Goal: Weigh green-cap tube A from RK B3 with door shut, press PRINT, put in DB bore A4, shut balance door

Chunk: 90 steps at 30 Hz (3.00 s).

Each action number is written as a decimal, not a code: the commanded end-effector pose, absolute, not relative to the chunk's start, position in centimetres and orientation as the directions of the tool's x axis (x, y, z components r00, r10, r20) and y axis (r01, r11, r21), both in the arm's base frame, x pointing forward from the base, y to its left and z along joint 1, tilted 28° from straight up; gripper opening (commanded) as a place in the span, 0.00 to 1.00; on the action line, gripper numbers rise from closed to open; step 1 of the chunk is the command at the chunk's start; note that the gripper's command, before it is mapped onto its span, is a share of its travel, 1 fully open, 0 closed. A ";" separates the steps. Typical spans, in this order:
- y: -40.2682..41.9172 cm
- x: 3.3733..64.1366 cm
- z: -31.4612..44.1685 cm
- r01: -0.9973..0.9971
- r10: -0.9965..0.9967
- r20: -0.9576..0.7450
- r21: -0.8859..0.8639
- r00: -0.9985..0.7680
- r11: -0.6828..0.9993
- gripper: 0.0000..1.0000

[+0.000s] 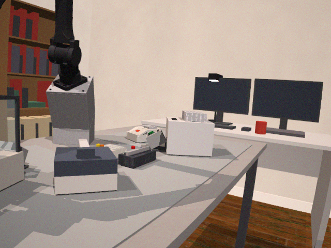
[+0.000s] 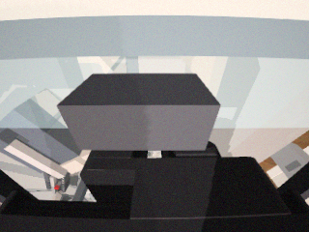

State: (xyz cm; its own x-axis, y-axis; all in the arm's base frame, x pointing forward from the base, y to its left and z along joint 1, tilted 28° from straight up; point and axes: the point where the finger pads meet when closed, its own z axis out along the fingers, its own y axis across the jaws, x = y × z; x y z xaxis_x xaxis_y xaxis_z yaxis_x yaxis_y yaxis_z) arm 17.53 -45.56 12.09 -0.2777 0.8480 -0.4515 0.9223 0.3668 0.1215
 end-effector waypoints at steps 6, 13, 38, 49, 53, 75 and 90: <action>-46.6 16.9 16.6 0.921 0.817 -0.511 0.114 -0.267 0.372 0.09; -46.1 16.6 17.3 0.921 0.818 -0.510 0.114 -0.267 0.372 0.09; -44.6 15.6 20.9 0.921 0.815 -0.514 0.112 -0.267 0.373 0.09; -43.9 15.2 22.3 0.921 0.814 -0.516 0.112 -0.267 0.373 0.09; -43.7 15.0 22.9 0.921 0.814 -0.516 0.112 -0.267 0.373 0.09; -42.3 14.1 25.8 0.921 0.813 -0.518 0.111 -0.267 0.373 0.09; -41.8 13.6 27.5 0.921 0.809 -0.523 0.109 -0.266 0.374 0.09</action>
